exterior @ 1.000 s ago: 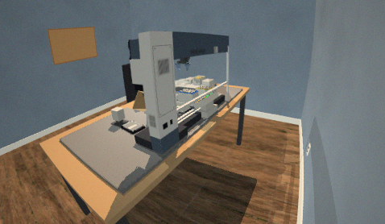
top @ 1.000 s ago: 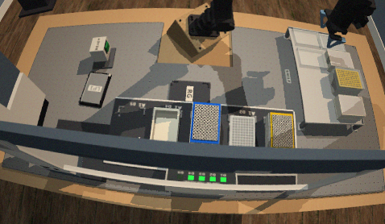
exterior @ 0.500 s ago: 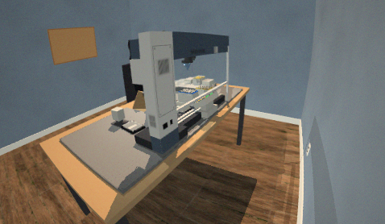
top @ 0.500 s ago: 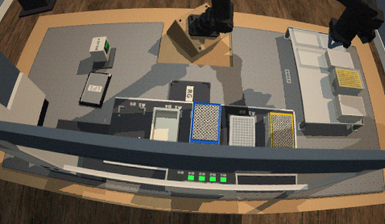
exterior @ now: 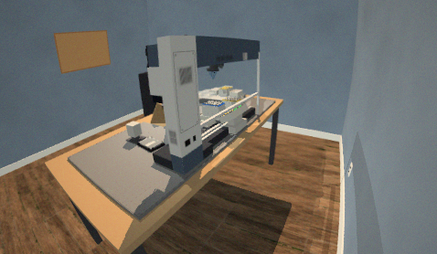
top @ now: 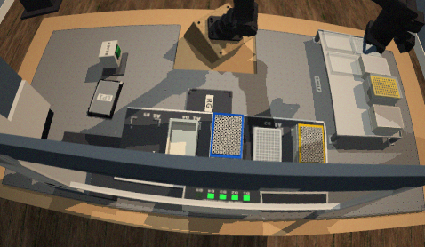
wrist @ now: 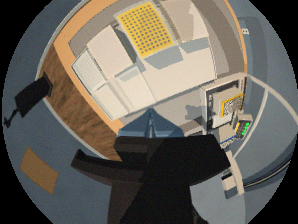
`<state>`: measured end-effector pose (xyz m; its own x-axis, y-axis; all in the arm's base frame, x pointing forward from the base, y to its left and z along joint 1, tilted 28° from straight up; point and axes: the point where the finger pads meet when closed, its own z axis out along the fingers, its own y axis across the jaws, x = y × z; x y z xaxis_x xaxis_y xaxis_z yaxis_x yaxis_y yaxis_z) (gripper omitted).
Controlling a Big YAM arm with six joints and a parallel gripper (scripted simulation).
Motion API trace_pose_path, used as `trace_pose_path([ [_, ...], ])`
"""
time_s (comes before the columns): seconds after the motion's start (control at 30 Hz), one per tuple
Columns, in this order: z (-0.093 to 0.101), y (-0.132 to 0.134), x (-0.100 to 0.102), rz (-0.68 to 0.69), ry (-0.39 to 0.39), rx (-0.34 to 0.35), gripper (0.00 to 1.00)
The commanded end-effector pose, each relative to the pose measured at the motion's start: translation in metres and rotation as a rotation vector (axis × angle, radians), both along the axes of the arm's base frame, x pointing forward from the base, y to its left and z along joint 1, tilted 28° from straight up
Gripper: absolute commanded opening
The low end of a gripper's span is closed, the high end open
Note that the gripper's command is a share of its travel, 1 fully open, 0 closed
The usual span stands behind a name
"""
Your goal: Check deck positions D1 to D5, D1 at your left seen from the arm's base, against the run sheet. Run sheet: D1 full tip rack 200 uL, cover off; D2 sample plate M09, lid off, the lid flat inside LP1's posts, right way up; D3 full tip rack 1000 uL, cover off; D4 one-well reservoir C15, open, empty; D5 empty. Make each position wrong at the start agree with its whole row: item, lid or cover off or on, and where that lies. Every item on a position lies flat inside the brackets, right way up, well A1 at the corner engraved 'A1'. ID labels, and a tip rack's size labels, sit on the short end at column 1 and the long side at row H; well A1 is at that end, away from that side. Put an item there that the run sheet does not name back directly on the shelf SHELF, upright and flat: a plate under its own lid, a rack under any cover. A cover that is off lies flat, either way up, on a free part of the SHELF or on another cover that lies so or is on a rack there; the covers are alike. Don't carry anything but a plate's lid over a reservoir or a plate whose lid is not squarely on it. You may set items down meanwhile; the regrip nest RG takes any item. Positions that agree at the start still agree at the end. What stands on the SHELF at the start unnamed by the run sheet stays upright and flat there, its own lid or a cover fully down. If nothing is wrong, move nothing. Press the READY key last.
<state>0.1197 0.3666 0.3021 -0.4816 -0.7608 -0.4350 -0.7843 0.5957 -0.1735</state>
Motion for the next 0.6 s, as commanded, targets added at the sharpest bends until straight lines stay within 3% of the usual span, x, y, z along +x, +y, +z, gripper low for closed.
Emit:
trace_pose_path([
  [0.0,0.033,0.007,-0.004,-0.080,0.019,0.098,0.00],
  [0.23,0.033,0.007,-0.004,-0.202,0.058,0.153,0.00],
  [0.4,0.033,0.007,-0.004,-0.213,0.062,0.158,0.00],
  [0.43,0.039,0.001,0.008,-0.252,0.069,0.178,0.00],
  [0.57,0.050,-0.006,0.025,-0.321,0.087,0.217,0.00],
])
